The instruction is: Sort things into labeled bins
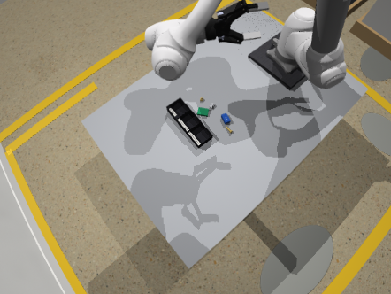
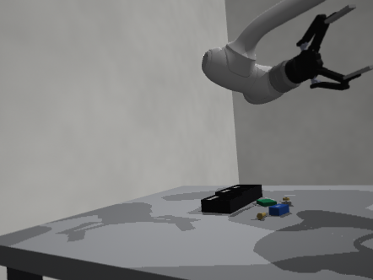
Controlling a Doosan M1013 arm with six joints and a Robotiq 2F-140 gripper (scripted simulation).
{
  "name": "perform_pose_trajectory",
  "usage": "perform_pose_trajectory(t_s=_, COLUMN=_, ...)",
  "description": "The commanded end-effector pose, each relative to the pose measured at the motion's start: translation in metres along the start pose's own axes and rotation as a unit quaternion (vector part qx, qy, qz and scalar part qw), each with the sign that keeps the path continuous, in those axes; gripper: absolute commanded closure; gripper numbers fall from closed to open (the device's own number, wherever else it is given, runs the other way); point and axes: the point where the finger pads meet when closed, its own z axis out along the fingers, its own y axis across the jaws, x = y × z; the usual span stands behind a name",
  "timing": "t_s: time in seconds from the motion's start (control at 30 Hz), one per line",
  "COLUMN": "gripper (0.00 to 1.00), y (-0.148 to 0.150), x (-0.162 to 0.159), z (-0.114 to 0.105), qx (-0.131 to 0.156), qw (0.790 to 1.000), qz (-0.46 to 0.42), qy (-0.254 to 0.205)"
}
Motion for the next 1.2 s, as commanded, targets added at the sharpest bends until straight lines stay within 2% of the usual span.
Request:
perform_pose_trajectory(t_s=0.0, gripper=0.0, y=0.0, x=0.0, z=0.0, qx=0.0, qw=1.0, qz=0.0, qy=0.0)
perform_pose_trajectory(t_s=0.03, gripper=0.0, y=0.0, x=0.0, z=0.0, qx=0.0, qw=1.0, qz=0.0, qy=0.0)
perform_pose_trajectory(t_s=0.07, gripper=0.95, y=-0.008, x=-0.002, z=-0.001, qx=0.0, qw=1.0, qz=0.0, qy=0.0)
perform_pose_trajectory(t_s=0.53, gripper=0.95, y=-0.122, x=-0.024, z=-0.012, qx=0.0, qw=1.0, qz=0.0, qy=0.0)
perform_pose_trajectory(t_s=0.6, gripper=0.95, y=-0.122, x=-0.024, z=-0.012, qx=0.0, qw=1.0, qz=0.0, qy=0.0)
perform_pose_trajectory(t_s=0.8, gripper=0.95, y=-0.171, x=-0.034, z=-0.017, qx=0.0, qw=1.0, qz=0.0, qy=0.0)
perform_pose_trajectory(t_s=0.93, gripper=0.95, y=-0.172, x=-0.034, z=-0.018, qx=0.0, qw=1.0, qz=0.0, qy=0.0)
perform_pose_trajectory(t_s=0.97, gripper=0.95, y=-0.17, x=-0.04, z=-0.024, qx=0.01, qw=1.0, qz=-0.016, qy=0.016)
perform_pose_trajectory(t_s=1.07, gripper=0.95, y=-0.184, x=-0.043, z=-0.015, qx=0.06, qw=0.996, qz=-0.068, qy=0.013)
perform_pose_trajectory(t_s=1.1, gripper=0.95, y=-0.184, x=-0.043, z=-0.015, qx=0.069, qw=0.995, qz=-0.077, qy=0.012)
perform_pose_trajectory(t_s=1.17, gripper=0.95, y=-0.184, x=-0.043, z=-0.015, qx=0.069, qw=0.995, qz=-0.077, qy=0.012)
